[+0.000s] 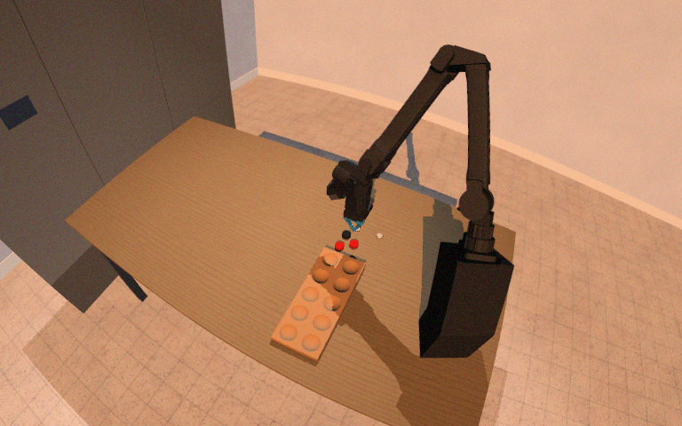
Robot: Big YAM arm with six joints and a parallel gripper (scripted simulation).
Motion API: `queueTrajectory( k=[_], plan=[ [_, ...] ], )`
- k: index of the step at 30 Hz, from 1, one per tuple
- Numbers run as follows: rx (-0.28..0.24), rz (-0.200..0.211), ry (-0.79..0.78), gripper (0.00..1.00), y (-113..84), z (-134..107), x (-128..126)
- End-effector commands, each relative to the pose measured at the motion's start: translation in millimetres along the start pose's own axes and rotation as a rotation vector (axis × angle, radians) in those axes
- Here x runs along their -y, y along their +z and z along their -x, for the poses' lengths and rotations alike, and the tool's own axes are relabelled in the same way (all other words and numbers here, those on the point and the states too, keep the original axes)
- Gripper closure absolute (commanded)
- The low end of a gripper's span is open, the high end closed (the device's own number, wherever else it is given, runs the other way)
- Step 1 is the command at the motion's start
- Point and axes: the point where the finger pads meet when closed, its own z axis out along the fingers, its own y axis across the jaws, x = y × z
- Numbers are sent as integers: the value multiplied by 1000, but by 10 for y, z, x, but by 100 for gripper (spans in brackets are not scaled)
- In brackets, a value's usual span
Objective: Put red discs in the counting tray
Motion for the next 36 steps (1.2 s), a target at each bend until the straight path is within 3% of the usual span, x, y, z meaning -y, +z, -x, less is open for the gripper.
queueTrajectory(
  k=[1, 20, 36],
  plan=[
    [-3, -6, 4, 55, 45, -19, 52],
    [10, -8, 10, 55, 92, 73, 91],
    [9, -7, 9, 55, 269, 66, 74]
  ],
)
